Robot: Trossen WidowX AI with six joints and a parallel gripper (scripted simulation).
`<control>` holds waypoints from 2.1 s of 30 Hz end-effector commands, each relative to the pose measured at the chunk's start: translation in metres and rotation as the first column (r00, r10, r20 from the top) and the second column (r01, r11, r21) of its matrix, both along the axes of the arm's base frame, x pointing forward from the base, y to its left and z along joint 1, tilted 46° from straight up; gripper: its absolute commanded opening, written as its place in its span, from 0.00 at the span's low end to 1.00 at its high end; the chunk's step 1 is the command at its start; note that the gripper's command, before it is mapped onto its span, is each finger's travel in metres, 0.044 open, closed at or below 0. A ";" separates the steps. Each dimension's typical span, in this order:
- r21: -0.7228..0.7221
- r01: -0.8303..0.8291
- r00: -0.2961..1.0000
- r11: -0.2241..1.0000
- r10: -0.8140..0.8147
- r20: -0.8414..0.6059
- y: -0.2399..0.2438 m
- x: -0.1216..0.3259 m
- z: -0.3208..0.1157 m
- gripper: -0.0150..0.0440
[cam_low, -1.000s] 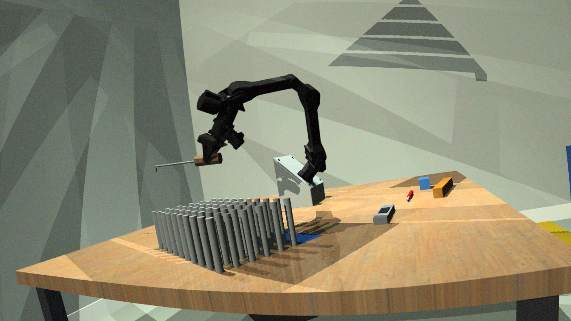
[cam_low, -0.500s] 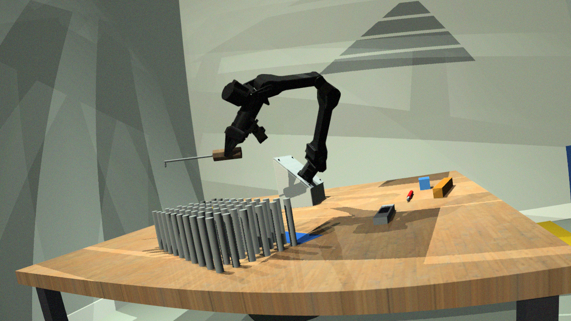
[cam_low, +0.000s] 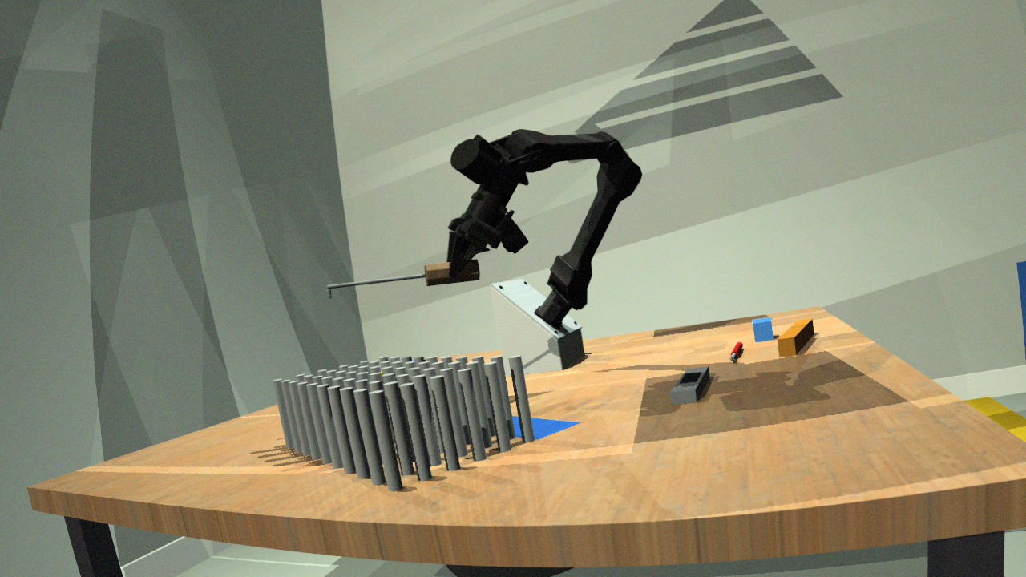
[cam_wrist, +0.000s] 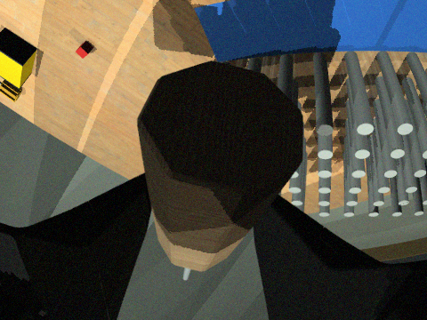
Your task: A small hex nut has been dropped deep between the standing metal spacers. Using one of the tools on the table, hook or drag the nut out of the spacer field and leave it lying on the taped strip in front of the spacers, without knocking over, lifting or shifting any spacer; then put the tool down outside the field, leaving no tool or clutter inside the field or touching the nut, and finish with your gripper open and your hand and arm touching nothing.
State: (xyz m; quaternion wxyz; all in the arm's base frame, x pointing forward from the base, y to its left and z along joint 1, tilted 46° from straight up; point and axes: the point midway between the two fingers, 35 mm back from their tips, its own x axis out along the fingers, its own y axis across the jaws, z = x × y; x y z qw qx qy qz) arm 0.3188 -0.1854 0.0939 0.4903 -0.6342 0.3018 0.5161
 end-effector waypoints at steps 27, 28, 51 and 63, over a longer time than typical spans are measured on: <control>-0.069 -0.310 0.910 0.948 0.316 0.268 0.124 -0.036 0.069 0.25; -0.072 -0.319 0.904 0.945 0.327 0.276 0.128 -0.038 0.070 0.25; -0.080 -0.338 0.895 0.938 0.347 0.280 0.192 -0.016 0.011 0.25; -0.073 -0.333 0.893 0.940 0.339 0.297 0.240 -0.017 -0.031 0.25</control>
